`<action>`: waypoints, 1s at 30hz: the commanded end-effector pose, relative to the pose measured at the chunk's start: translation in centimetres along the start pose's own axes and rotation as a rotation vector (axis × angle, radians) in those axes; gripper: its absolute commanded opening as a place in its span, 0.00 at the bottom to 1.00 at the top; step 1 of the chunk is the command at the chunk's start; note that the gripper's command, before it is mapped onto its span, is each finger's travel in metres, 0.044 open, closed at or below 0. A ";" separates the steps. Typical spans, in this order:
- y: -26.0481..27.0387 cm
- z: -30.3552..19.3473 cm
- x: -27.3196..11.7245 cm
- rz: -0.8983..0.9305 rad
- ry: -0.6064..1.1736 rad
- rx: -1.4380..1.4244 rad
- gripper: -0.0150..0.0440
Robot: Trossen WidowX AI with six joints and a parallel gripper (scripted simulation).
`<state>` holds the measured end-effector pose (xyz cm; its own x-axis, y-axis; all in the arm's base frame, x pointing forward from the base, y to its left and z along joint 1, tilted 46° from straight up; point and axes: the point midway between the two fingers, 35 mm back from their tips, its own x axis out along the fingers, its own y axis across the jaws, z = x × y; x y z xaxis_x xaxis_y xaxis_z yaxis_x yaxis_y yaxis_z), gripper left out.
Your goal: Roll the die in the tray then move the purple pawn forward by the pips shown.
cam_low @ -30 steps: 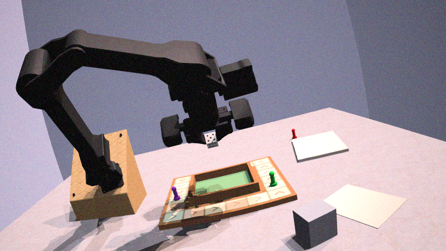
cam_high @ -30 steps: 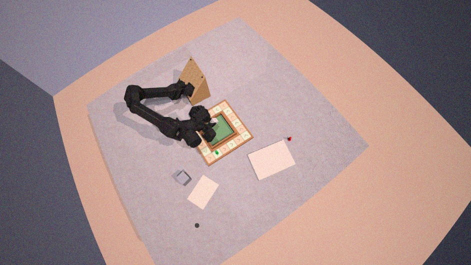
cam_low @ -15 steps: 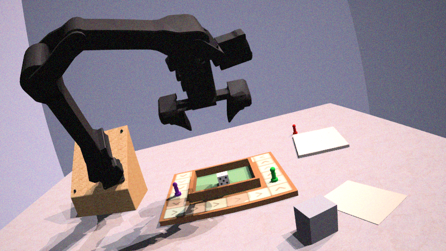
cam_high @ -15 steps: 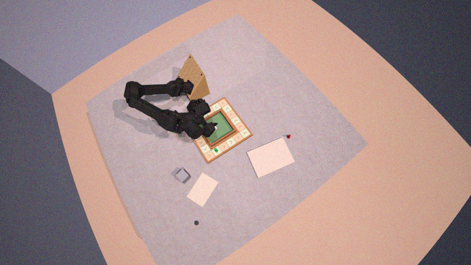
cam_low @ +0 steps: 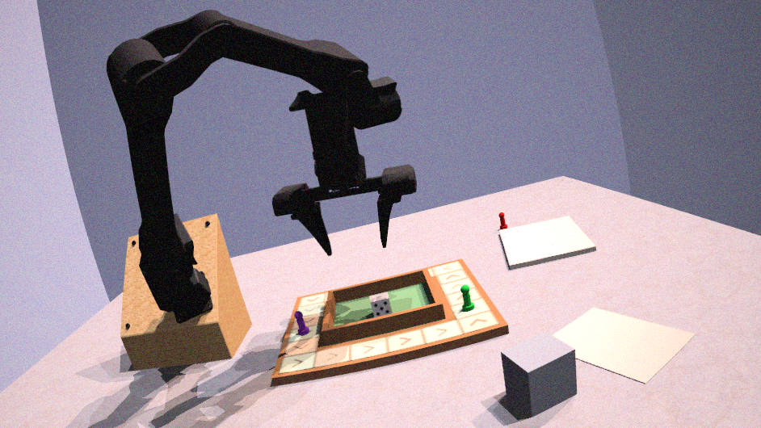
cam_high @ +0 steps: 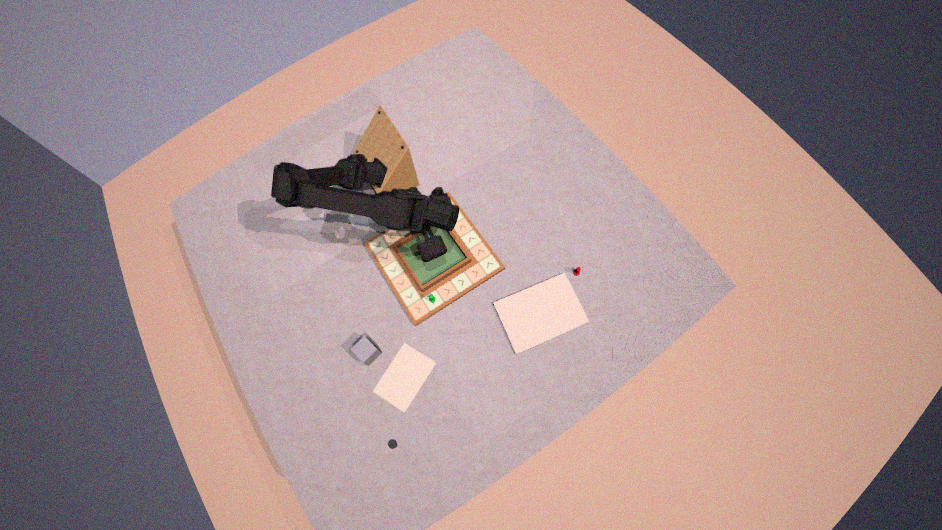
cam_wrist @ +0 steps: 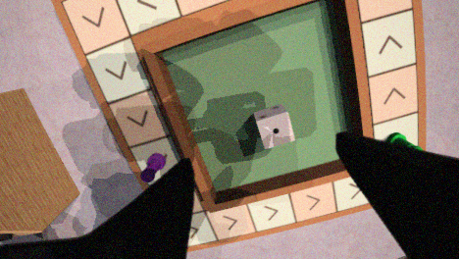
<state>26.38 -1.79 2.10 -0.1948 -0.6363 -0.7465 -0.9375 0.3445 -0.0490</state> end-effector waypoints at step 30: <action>9.5 -3.7 3.0 -0.095 0.005 1.829 0.59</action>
<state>15.77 -2.95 1.77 -0.1824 -0.6971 -0.6934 0.4816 0.5514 -0.6811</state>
